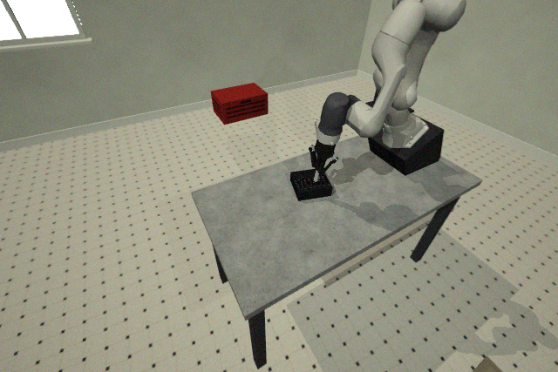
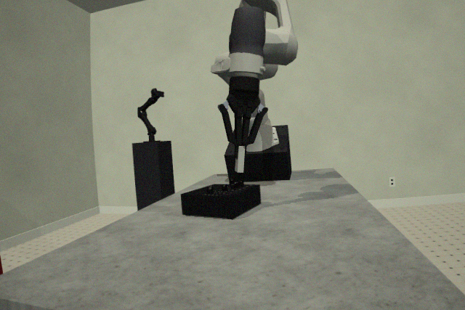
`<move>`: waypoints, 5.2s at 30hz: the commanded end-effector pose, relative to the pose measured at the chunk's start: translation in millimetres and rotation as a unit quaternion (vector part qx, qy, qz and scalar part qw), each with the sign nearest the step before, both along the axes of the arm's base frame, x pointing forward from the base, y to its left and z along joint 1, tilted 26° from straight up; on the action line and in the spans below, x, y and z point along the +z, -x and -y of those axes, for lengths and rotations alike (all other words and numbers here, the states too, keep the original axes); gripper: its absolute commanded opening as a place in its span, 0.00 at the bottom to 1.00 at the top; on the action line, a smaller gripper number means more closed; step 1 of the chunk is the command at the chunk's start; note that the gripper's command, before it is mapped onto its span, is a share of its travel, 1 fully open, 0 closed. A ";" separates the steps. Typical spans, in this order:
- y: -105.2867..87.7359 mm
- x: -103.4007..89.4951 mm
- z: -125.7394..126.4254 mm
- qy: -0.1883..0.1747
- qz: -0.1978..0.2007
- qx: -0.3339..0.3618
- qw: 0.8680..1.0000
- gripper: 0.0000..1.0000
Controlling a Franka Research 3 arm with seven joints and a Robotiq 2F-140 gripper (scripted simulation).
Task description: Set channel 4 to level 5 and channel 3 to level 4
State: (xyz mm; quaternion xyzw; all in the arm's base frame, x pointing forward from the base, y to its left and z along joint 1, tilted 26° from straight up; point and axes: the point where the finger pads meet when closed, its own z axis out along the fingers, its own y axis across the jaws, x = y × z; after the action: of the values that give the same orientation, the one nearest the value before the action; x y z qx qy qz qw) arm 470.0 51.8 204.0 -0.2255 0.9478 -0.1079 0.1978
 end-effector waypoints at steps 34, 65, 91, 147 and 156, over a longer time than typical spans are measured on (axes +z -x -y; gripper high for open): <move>-9.2 -12.8 -0.5 0.121 -0.015 0.396 0.910 0.00; -13.7 -22.3 -1.2 0.121 -0.015 0.396 0.910 0.00; -13.7 -22.3 -1.2 0.121 -0.015 0.396 0.910 0.00; -14.5 -21.9 -1.6 0.121 -0.015 0.396 0.910 0.00; -14.9 -22.5 -1.6 0.121 -0.015 0.396 0.910 0.00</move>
State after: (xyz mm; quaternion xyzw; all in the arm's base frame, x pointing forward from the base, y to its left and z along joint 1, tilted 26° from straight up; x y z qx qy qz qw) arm 483.9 52.7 181.9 -0.6039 0.7651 -0.1302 0.1818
